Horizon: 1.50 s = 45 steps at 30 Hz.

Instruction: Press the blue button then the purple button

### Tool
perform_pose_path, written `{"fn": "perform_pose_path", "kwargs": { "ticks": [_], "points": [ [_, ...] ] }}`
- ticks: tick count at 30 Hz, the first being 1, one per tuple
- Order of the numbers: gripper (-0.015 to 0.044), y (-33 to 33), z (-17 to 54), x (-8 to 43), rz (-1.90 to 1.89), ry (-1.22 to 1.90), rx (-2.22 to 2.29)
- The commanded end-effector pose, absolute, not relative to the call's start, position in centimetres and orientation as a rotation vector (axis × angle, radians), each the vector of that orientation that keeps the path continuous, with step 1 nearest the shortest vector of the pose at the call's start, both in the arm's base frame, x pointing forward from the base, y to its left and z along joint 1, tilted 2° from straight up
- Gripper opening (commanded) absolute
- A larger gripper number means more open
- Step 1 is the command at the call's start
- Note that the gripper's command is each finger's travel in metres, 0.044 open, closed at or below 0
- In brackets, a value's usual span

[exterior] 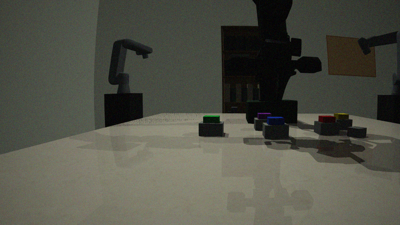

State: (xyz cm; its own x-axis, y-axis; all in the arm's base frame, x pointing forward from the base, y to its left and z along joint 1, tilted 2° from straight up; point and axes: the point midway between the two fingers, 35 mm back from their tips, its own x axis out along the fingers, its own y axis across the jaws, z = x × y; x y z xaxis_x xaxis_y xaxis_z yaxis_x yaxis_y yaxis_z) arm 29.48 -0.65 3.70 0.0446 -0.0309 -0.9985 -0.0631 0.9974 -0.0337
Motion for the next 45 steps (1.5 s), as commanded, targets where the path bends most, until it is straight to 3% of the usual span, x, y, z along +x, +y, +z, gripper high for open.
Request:
{"fn": "perform_pose_path", "kwargs": {
  "ticks": [1,34,45],
  "points": [
    [0.002,-0.7,2.9,29.4,0.021,1.536,-0.077],
    [0.002,-0.8,0.9,29.4,0.021,1.536,-0.077],
    [0.002,-0.6,6.5,29.4,0.021,1.536,-0.077]
  ]
}}
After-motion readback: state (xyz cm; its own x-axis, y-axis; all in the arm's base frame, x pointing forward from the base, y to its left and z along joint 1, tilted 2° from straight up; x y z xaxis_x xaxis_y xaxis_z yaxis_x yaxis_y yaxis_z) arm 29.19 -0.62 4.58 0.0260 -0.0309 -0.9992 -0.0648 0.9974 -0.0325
